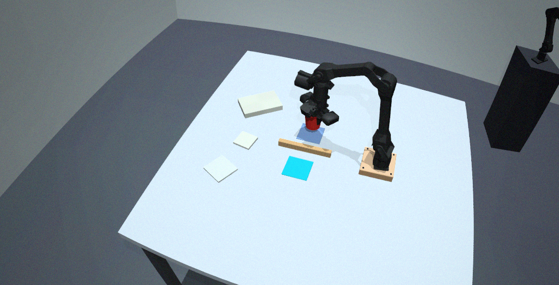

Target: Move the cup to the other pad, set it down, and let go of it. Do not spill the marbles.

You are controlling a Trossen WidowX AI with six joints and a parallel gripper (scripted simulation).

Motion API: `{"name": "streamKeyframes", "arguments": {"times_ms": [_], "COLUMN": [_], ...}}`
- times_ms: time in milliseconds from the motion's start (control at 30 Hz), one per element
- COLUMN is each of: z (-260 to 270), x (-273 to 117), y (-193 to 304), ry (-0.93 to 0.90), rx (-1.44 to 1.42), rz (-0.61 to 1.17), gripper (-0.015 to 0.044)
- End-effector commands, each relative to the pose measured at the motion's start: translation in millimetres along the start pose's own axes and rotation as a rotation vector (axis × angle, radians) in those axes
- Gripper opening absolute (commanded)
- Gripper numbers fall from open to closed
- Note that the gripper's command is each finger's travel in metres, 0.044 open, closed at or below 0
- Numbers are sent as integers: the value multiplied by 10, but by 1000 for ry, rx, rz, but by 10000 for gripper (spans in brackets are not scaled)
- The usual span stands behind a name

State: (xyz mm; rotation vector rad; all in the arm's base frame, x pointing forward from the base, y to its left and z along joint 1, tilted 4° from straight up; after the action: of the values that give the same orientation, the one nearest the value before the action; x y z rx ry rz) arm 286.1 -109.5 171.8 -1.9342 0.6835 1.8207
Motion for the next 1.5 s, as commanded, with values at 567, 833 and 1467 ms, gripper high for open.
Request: {"name": "streamKeyframes", "arguments": {"times_ms": [567, 833, 1467], "z": [197, 275, 468], "x": [-12, -16, -28], "y": [-370, -515, -864], "ry": [0, -1, -3], "rx": [4, 5, 5], "rz": [-1, -2, -6], "gripper": [0, 0, 0]}}
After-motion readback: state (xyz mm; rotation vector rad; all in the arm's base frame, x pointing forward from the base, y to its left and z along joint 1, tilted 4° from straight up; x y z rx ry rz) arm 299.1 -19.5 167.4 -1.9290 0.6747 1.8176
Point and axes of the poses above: the point midway between the two fingers, 35 mm back from their tips, its own x axis out along the fingers, its own z axis across the jaws, y = z × x, the point moved 6 cm from there along -x, back along the fingers, and after that the axes turned 9 degrees about -x, right-handed, at the moved point
